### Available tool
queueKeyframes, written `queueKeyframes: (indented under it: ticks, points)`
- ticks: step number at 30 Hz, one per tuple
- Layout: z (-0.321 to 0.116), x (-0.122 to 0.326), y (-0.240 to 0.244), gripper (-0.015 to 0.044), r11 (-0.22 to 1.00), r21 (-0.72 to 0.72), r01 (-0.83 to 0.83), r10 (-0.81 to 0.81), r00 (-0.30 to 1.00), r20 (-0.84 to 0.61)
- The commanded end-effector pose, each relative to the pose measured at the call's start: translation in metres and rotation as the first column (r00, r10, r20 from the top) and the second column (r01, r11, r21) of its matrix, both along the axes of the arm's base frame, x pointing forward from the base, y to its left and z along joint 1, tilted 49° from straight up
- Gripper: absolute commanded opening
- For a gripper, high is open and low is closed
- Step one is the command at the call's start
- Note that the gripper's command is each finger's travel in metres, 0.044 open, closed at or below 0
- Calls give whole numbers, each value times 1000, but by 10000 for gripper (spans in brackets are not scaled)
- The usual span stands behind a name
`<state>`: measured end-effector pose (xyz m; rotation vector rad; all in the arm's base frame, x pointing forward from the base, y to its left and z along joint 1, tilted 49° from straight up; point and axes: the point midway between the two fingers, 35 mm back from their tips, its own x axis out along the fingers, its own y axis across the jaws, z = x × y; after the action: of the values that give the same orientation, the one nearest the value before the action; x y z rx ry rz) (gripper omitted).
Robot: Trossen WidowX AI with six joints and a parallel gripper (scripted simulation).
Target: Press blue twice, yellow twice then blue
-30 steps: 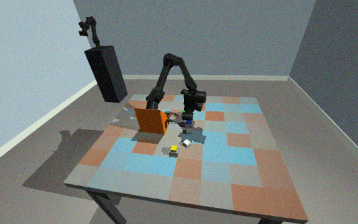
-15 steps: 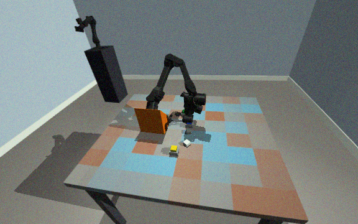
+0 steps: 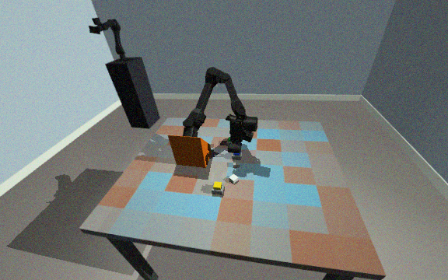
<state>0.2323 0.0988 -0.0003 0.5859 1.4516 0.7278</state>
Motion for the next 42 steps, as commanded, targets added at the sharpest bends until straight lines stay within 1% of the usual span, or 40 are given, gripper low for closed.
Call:
queueKeyframes:
  ticks: [1, 6, 11, 16, 18, 24, 28, 33, 35, 42]
  points:
    - [15, 2, -18, 20, 1000, -1, 4, -4, 1000, 4]
    - [22, 2, -25, 20, 1000, 0, 5, -5, 1000, 3]
    - [59, 3, -68, 20, 1000, -2, 5, -5, 1000, 2]
    - [60, 3, -71, 20, 1000, -3, 6, -6, 1000, 2]
    - [49, 8, -86, 20, 1000, -8, 17, -17, 1000, 1]
    - [-9, 12, -154, 20, 998, -17, 60, -60, 998, -5]
    - [-53, -1, -194, 20, 998, -25, 49, -49, 999, -3]
    - [-108, -30, -231, 20, 1000, -22, 10, -10, 1000, 4]
    - [-116, -35, -234, 20, 1000, -20, 5, -5, 1000, 5]
    - [-118, -35, -232, 20, 1000, -20, 6, -5, 1000, 4]
